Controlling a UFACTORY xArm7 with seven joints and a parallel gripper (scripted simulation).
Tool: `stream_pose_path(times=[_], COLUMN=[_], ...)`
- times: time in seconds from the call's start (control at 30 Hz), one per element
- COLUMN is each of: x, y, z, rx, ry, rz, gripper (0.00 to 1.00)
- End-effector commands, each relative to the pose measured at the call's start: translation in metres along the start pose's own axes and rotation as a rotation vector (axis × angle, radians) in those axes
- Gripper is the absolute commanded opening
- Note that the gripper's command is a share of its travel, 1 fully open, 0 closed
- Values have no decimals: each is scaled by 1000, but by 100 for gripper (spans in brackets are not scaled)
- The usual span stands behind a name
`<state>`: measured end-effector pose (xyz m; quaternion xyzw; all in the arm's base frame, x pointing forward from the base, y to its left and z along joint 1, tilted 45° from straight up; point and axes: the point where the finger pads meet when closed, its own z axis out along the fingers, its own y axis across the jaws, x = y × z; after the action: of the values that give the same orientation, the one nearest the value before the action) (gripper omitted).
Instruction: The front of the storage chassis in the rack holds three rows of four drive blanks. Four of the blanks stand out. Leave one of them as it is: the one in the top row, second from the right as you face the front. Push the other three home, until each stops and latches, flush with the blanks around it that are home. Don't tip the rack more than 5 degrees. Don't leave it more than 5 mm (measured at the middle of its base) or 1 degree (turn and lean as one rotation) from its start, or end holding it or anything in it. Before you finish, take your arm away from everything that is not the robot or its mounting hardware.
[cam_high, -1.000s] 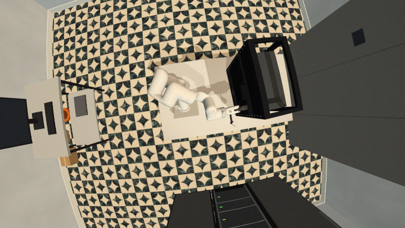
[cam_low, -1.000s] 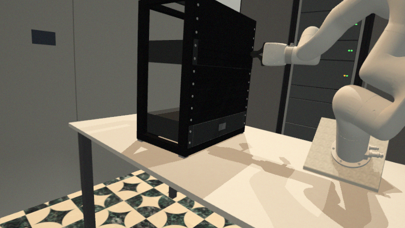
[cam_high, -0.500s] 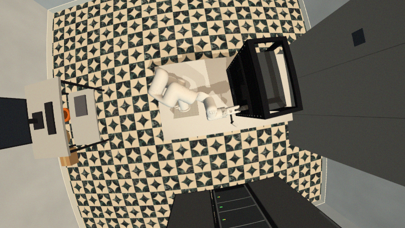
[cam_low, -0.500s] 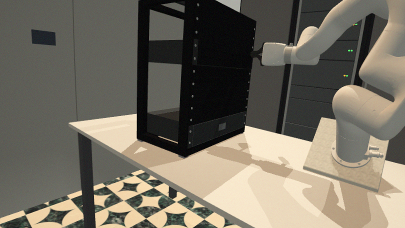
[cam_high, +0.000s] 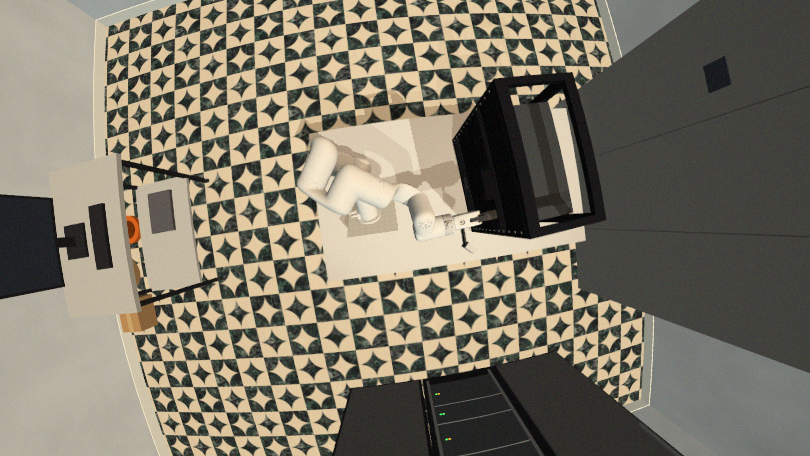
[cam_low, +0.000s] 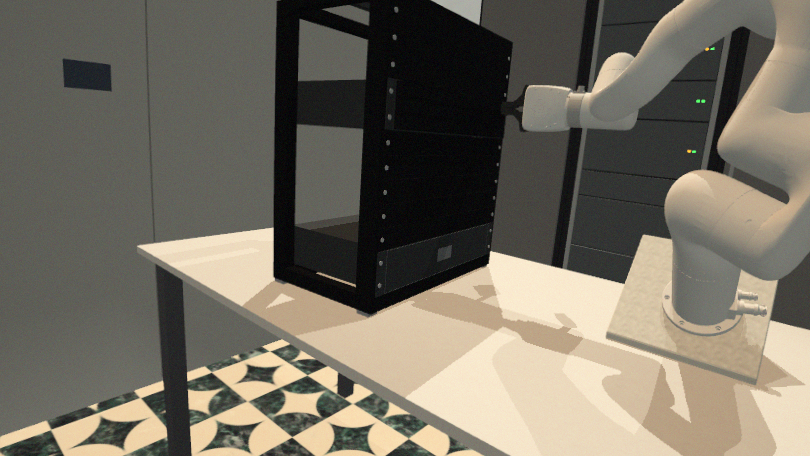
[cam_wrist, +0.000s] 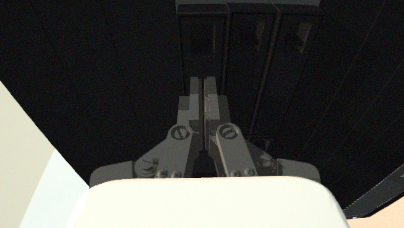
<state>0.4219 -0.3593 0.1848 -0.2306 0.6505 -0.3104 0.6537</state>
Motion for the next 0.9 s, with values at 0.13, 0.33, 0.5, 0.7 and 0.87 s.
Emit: stream_pose_path(times=[0.13,0.33,0.5,0.7,0.87], x=[1,1,1,0,-1], y=[-2,-2,-2,-2,-2], z=[1,3,3,4,6], rx=[2,2,2,2,2], ry=[2,2,2,2,2], rz=[-3,-3,-3,-3,-3], gripper=[0,0,0,0,0])
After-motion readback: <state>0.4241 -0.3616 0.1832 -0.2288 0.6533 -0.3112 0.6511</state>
